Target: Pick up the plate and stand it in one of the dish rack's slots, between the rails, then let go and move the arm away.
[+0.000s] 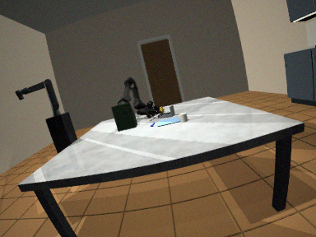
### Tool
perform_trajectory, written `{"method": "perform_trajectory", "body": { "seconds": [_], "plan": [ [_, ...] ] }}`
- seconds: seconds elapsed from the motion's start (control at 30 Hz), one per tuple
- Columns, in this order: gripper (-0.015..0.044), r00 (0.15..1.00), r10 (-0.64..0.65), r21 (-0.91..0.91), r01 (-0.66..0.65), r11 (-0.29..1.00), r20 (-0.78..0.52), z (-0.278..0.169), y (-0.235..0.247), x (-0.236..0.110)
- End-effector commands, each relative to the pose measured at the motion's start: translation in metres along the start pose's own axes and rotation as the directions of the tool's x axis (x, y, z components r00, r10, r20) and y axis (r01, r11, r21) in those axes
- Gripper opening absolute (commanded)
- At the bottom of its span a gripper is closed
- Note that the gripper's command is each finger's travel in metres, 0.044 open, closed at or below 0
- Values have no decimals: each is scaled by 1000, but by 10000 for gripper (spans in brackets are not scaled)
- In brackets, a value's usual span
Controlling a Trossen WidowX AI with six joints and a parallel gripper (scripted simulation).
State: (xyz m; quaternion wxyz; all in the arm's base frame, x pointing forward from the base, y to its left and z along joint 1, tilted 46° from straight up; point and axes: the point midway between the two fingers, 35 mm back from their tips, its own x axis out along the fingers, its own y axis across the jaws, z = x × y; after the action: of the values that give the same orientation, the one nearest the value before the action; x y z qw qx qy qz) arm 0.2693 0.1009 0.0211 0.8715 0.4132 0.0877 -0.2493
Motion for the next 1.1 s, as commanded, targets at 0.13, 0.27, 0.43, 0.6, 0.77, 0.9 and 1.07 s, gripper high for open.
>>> {"method": "perform_trajectory", "body": {
  "seconds": [0.13,0.27,0.43,0.6,0.77,0.9,1.07],
  "plan": [
    [400,1000,0,0,0,1000,0,0,0,0],
    [400,1000,0,0,0,1000,0,0,0,0],
    [400,1000,-11,-2,11,1000,-4,27,8,0],
    [400,1000,-16,-8,16,1000,-5,65,12,-2],
    [400,1000,-7,-20,7,1000,5,105,18,-4],
    [400,1000,-1,-26,1,1000,10,117,18,-6],
    [400,999,-42,-100,41,994,-7,117,14,0]
  ]
}}
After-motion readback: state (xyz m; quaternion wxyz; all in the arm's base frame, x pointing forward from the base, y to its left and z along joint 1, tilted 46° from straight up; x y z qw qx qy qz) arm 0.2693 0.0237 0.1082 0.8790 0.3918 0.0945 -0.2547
